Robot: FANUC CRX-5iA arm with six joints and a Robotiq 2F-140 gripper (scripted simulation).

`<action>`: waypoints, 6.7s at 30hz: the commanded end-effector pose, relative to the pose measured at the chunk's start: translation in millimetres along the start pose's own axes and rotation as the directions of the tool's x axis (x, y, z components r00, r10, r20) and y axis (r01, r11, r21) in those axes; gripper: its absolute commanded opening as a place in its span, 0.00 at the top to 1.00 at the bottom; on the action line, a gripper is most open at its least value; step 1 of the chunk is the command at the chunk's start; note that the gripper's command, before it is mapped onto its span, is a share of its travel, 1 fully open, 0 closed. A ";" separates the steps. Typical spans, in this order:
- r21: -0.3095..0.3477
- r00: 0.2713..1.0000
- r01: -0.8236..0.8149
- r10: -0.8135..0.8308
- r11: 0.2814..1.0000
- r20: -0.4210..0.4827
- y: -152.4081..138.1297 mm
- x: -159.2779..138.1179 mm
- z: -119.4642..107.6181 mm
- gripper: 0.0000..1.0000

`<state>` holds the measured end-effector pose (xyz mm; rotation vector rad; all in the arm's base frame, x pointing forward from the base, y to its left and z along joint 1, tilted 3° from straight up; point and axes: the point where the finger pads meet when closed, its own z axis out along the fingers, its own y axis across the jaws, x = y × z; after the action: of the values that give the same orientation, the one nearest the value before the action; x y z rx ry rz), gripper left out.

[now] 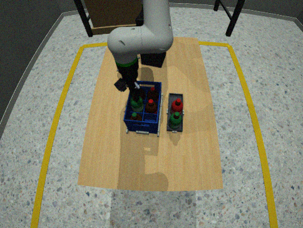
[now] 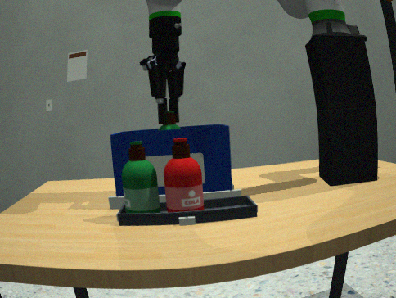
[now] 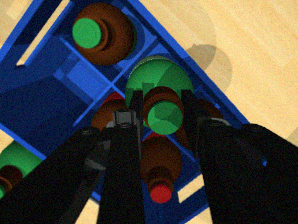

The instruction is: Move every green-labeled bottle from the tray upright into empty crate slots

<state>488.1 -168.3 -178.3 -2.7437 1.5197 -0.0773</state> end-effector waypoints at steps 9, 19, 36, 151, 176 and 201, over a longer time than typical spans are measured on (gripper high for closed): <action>0.001 1.000 0.000 0.000 1.000 -0.001 -0.7 0.8 9.1 0.90; 0.001 1.000 0.000 0.000 1.000 -0.001 -0.7 0.8 15.5 0.90; 0.001 1.000 0.000 0.000 1.000 -0.001 -0.7 0.8 25.0 0.90; 0.001 1.000 0.000 0.000 1.000 -0.001 -0.7 0.9 37.6 0.90; 0.001 1.000 0.000 0.000 1.000 -0.001 -0.7 0.9 47.8 0.90; 0.001 1.000 0.000 0.000 1.000 -0.001 -0.8 0.9 54.1 0.90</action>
<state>490.8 -169.5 -232.9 -2.7437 1.5196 -0.0775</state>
